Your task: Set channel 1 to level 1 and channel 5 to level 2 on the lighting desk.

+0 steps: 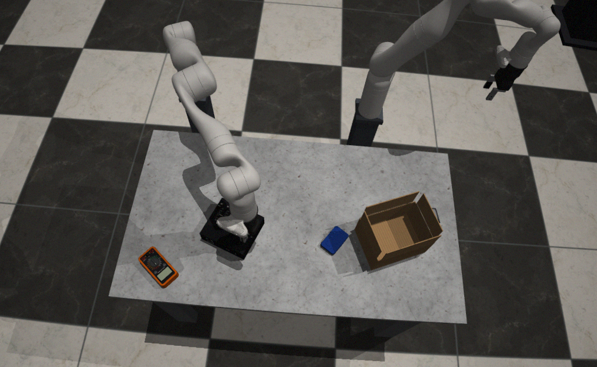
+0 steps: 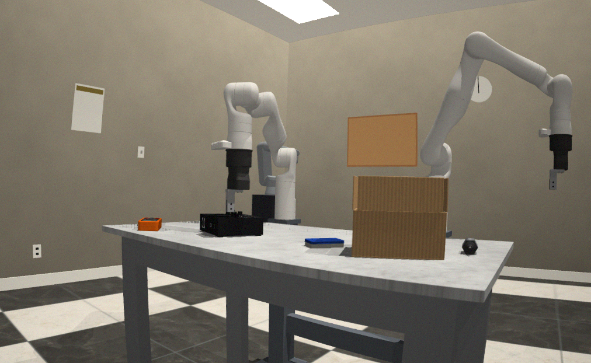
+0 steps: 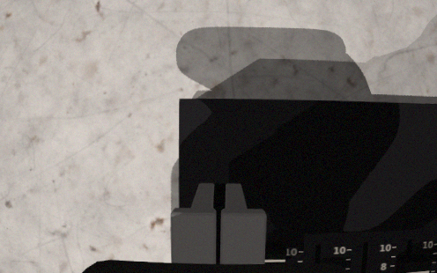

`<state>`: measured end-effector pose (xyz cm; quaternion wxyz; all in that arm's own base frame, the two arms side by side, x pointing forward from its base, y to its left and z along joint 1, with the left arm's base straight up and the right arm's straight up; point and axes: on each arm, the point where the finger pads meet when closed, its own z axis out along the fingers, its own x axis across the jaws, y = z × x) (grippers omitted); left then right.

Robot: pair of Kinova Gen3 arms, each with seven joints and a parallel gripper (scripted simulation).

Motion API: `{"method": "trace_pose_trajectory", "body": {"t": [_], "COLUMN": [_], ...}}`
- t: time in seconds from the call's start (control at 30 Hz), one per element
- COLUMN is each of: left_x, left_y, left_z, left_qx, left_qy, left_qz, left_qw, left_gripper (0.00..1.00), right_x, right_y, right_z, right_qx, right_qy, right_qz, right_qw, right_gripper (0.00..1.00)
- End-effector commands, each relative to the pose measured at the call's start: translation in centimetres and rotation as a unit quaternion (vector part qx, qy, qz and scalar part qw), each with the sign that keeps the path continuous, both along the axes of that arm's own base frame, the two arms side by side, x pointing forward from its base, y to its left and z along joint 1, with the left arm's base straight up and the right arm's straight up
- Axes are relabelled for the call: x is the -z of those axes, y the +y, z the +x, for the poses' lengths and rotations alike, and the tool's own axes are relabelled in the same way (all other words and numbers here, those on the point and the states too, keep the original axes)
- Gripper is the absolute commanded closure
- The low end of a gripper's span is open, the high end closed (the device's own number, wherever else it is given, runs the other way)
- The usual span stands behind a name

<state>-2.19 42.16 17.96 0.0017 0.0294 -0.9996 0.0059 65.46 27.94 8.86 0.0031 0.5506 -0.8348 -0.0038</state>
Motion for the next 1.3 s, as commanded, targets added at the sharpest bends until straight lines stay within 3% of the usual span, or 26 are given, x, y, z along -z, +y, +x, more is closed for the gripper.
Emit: {"method": "trace_pose_trajectory", "body": {"t": [0.0,1.27], "left_x": [-0.1,-0.1], "left_y": [0.3,0.3], "left_z": [0.0,0.0], "left_qx": [0.004,0.004], "left_qy": [-0.002,-0.002], "left_qz": [0.006,0.006], "left_qw": [1.0,1.0], "left_gripper": [0.0,0.0], "right_x": [-0.3,0.9], "right_y": [-0.3,-0.3], "right_z": [0.3,0.3], "right_qx": [-0.002,-0.002], "right_qy": [-0.005,-0.005], "right_qz": [-0.001,-0.001], "right_qw": [1.0,1.0], "right_gripper": [1.0,1.0]}}
